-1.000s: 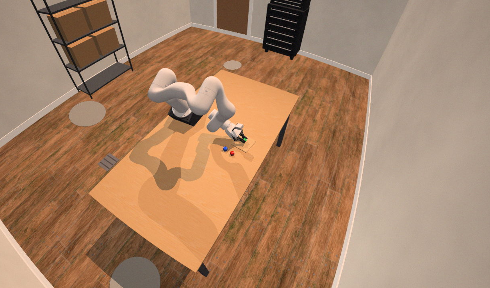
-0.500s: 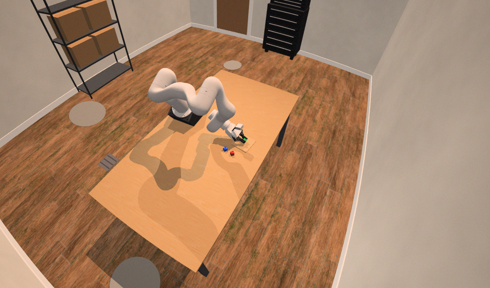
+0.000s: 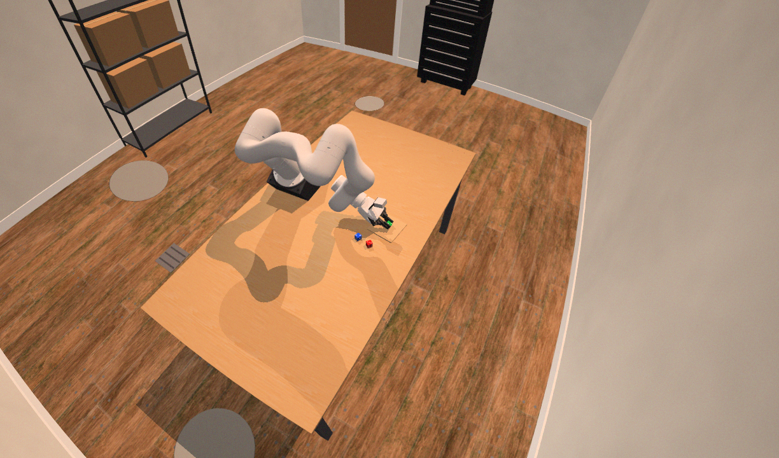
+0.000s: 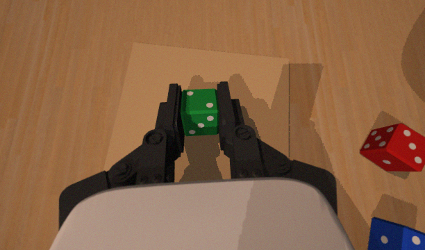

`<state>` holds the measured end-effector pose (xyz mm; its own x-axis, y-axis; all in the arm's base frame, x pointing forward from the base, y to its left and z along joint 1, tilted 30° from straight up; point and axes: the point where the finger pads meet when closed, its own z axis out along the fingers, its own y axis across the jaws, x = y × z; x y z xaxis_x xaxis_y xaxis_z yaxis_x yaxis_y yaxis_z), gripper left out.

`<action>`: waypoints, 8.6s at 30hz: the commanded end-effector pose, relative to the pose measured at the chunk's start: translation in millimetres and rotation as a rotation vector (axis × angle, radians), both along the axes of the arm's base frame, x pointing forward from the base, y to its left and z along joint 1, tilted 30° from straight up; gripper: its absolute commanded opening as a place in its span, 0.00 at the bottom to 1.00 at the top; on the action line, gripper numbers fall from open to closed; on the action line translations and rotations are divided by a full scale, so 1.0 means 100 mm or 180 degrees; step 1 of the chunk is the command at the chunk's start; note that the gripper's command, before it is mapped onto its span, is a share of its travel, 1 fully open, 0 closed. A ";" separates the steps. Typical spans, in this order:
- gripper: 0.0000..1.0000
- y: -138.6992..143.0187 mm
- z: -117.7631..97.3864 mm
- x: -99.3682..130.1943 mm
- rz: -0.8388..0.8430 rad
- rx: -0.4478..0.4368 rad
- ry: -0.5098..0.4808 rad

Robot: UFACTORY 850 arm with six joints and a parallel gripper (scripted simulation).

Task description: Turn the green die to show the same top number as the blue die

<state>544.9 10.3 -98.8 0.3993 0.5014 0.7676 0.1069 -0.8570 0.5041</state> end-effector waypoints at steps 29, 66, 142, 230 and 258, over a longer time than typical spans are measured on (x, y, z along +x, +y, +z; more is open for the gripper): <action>0.21 0.00 -0.01 0.01 0.0002 0.0001 -0.0004; 0.42 0.00 -0.01 0.01 0.0002 0.0001 -0.0004; 0.42 0.30 0.60 -0.49 0.0002 0.0000 -0.0004; 1.00 0.59 0.99 0.02 -0.1735 -0.0367 0.2948; 1.00 0.86 1.46 -0.02 -0.1735 -0.0368 0.2948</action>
